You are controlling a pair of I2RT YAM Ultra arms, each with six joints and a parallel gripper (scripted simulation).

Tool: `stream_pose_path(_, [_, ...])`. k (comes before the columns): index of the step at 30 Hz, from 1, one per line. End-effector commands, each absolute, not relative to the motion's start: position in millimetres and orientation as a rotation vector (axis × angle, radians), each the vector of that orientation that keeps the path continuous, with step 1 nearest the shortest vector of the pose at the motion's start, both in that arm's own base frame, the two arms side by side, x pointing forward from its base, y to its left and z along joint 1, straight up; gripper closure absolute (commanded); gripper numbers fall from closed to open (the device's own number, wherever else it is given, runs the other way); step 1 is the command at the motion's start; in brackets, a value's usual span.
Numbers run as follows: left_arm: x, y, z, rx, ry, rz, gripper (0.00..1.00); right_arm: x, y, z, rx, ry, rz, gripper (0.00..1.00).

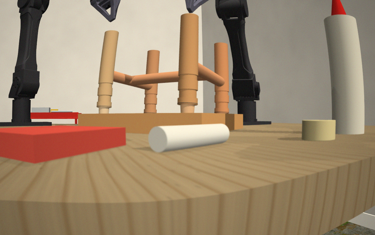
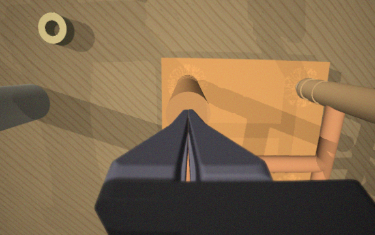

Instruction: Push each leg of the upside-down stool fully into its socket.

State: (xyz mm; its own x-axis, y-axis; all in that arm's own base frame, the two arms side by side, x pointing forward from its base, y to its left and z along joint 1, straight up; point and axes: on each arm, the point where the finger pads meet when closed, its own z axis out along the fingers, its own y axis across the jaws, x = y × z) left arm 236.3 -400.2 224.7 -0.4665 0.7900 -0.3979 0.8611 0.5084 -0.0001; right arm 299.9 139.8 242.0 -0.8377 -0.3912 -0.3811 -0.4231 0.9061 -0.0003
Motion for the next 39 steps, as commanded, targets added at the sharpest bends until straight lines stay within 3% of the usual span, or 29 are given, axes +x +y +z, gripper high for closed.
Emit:
stream_pose_path(1, [237,-401,244,1.352,2.357,-0.319,1.00,302,141,243,-0.583,2.658,0.128,1.00])
stream_pose_path(17, [237,-401,244,1.352,2.357,-0.319,1.00,301,143,229,-0.590,2.647,0.133,1.00])
stream_pose_path(22, [234,-397,197,1.402,2.453,-0.249,1.00,293,137,200,-0.610,2.754,0.101,1.00])
stream_pose_path(23, [235,-397,232,1.370,2.387,-0.297,1.00,301,143,230,-0.588,2.640,0.134,1.00])
stream_pose_path(30, [234,-398,230,1.375,2.399,-0.297,1.00,307,146,236,-0.585,2.626,0.138,1.00])
stream_pose_path(39, [227,-385,179,1.438,2.516,-0.198,1.00,283,133,181,-0.620,2.816,0.081,1.00])
